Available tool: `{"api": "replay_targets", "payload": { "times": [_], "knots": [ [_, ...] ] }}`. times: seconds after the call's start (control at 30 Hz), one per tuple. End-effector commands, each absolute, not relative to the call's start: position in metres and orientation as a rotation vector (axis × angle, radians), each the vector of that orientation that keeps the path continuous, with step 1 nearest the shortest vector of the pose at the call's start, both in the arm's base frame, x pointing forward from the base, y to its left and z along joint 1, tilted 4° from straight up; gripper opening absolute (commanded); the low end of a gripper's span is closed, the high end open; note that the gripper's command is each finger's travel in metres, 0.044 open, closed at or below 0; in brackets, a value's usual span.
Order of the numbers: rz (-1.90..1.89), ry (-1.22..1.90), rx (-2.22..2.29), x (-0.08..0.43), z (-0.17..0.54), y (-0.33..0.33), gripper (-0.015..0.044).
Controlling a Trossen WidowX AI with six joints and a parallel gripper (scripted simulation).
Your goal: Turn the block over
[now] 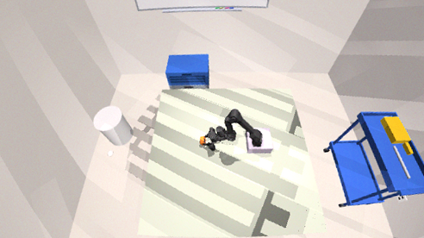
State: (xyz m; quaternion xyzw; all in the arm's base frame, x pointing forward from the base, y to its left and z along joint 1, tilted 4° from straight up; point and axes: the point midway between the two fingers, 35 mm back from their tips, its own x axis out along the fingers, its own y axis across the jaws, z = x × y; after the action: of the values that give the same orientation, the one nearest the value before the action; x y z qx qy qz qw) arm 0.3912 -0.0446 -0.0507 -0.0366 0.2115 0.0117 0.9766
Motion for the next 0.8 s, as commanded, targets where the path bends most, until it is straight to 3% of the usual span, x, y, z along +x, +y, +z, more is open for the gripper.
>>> {"api": "replay_targets", "payload": {
  "times": [0.0, 0.13, 0.77],
  "knots": [
    [0.026, 0.425, -0.070, 0.3911, -0.0505, -0.0441, 0.0341],
    [0.026, 0.425, -0.070, 0.3911, -0.0505, -0.0441, 0.0440],
    [0.026, 0.425, -0.070, 0.3911, -0.0505, -0.0441, 0.0440]
  ]
}}
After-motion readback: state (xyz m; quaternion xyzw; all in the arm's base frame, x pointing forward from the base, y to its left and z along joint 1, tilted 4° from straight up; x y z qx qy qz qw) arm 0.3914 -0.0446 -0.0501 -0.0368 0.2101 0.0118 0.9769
